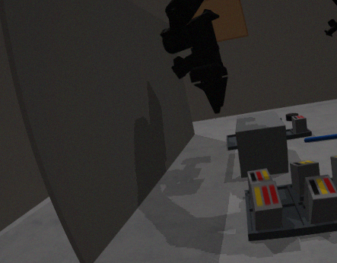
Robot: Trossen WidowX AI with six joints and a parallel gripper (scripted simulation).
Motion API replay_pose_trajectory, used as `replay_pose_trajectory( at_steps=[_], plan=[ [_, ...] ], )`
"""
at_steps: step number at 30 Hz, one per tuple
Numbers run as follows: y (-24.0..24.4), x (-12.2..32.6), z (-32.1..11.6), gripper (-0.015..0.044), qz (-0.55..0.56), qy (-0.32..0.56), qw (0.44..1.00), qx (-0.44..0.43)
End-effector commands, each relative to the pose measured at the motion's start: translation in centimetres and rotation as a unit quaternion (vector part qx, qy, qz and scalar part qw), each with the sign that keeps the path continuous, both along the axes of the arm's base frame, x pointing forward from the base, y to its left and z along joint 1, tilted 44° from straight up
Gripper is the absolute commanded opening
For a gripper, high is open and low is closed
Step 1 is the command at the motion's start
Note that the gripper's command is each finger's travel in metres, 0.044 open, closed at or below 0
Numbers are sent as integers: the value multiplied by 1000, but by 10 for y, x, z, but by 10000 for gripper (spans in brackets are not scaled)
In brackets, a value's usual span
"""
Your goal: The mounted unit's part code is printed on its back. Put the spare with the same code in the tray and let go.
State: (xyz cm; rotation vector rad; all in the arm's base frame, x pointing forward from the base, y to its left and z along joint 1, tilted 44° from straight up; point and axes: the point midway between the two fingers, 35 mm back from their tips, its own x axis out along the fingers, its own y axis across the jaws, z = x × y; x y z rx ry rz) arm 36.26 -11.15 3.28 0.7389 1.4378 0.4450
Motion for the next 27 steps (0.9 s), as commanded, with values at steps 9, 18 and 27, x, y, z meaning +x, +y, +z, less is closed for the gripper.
replay_pose_trajectory(
  at_steps=[9, 18, 27],
  plan=[
    [-3, 0, 1, 440, -9, -4, 1000, -1],
    [58, -46, 74, 440, 181, -181, 966, -34],
    [127, -129, 119, 440, 392, -376, 837, -65]
  ],
)
